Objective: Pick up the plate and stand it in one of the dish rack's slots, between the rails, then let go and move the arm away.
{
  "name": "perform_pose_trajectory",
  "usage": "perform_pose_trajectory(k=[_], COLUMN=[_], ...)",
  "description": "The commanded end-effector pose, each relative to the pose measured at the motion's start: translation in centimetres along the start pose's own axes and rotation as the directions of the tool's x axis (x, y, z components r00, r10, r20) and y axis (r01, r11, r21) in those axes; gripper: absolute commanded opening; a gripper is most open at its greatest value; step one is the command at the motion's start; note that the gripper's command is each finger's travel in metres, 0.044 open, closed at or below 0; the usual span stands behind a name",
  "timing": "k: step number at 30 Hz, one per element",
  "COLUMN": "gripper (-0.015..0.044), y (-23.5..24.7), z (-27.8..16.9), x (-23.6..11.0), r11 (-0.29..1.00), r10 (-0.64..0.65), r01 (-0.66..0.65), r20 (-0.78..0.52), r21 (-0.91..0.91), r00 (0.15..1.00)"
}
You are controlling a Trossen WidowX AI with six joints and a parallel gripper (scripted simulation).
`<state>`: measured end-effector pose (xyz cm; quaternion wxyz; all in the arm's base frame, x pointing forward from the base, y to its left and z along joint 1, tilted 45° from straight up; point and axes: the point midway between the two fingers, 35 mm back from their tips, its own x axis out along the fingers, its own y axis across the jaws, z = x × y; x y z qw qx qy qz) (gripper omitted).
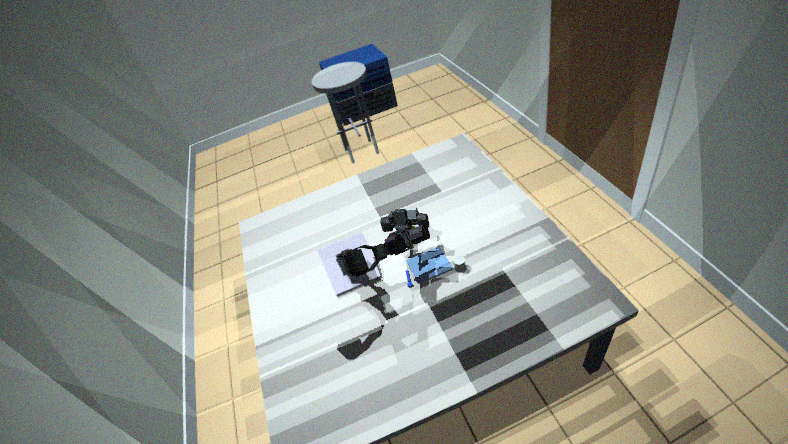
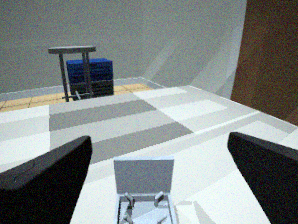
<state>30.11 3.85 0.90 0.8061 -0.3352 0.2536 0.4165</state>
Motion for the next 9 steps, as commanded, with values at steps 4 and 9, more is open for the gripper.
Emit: perform_pose_trajectory(k=[4,9], gripper=[0.0400,0.0400], y=[-0.12,0.30], z=[1.39,1.36], x=[-0.18,0.22], r11=[1.000,0.990], r10=[-0.004,0.043], r01=[0.004,-0.031], r20=[-0.003,-0.081], r21=[0.017,0.134], r00=[1.000,0.996])
